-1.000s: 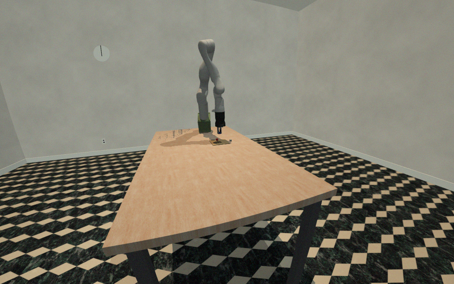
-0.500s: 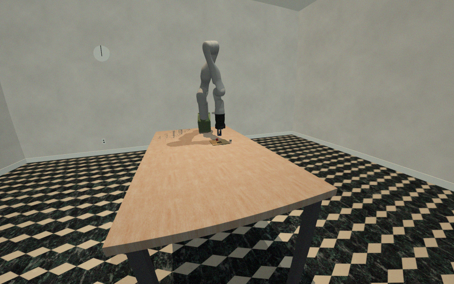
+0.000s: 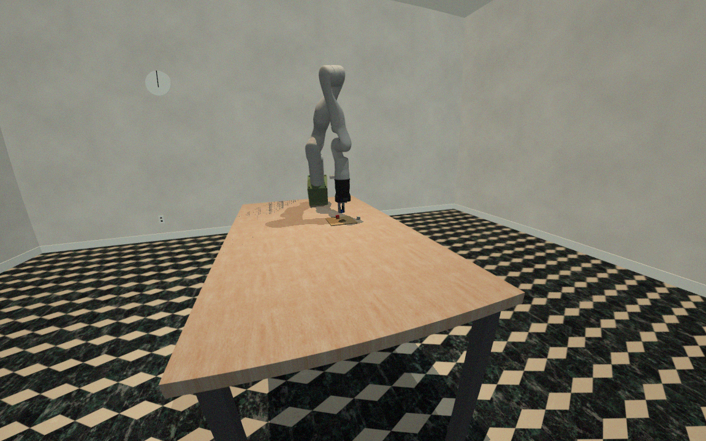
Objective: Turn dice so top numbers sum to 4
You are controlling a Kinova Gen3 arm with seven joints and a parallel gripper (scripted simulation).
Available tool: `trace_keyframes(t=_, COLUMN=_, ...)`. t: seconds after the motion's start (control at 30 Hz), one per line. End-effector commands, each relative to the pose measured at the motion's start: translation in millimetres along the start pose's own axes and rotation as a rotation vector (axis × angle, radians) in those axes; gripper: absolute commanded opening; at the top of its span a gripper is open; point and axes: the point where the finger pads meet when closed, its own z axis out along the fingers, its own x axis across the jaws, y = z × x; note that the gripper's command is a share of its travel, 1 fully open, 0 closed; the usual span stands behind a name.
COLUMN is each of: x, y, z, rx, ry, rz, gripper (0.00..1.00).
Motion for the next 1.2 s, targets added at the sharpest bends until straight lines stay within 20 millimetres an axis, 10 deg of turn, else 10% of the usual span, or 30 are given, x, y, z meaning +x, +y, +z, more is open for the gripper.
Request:
trace_keyframes(t=0.0, x=-3, y=-1, z=4, rx=0.0, ry=-0.006, rz=0.003, gripper=0.34)
trace_keyframes(t=1.17, x=-3, y=-1, z=33, rx=0.0, ry=-0.006, rz=0.003, gripper=0.34)
